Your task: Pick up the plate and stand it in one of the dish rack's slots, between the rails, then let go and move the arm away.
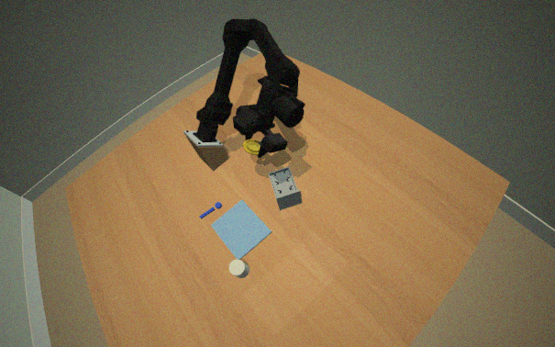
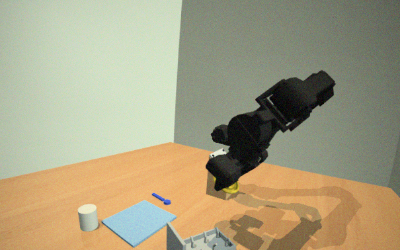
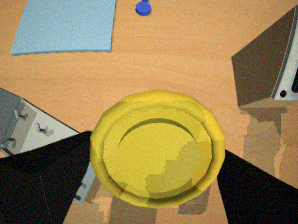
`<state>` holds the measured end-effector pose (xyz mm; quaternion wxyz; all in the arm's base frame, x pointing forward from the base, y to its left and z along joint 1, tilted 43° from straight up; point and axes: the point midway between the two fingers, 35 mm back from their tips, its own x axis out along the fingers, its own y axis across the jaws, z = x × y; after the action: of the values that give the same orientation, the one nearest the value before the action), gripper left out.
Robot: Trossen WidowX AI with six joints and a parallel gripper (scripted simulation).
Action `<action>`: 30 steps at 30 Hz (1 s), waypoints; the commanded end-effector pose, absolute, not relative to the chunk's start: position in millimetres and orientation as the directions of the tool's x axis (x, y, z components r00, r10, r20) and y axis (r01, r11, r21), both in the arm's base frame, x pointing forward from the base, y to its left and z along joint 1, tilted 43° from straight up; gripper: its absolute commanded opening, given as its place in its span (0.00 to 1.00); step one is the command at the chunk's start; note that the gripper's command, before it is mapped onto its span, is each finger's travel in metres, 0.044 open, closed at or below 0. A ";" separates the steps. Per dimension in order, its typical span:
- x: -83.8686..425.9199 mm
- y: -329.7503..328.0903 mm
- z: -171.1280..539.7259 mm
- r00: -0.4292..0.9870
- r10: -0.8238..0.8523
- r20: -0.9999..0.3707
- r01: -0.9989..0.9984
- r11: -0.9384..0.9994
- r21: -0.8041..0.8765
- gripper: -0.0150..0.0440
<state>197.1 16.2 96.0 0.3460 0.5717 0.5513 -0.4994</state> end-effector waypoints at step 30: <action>214.6 27.7 51.3 0.240 -0.277 -0.931 0.953 0.252 0.171 0.25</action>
<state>212.2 25.6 51.3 0.6458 0.4160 0.4376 -0.4673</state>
